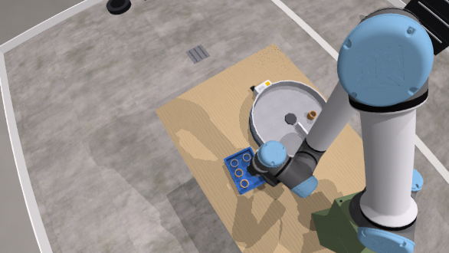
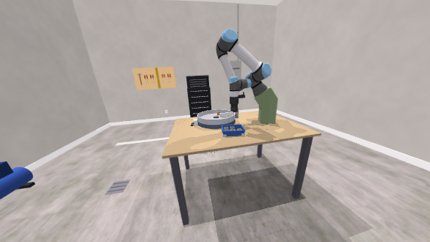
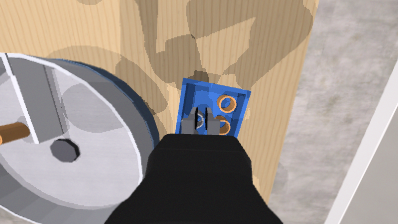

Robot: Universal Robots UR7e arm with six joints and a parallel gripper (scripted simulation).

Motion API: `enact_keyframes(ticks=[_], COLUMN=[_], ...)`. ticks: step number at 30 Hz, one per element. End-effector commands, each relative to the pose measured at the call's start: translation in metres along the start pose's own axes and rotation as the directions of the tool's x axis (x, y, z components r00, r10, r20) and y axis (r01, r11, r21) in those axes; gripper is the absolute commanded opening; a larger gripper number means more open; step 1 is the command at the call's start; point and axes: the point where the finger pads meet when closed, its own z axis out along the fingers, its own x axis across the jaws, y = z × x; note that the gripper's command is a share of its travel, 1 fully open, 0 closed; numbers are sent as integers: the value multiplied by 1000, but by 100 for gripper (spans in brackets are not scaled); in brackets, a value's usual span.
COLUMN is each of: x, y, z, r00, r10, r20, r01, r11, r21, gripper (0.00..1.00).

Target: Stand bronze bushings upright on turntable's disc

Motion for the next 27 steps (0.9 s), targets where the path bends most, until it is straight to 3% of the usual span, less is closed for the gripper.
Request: enact_keyframes(ticks=[1, 10, 27], x=[23, 45, 46], y=[1, -1, -1], z=[3, 3, 3], r00=[1000, 1000, 1000], r10=[16, 16, 17], r20=[25, 25, 25], r01=[-17, -16, -18], r11=[1000, 1000, 1000], r21=[7, 6, 6], gripper=[36, 36, 36])
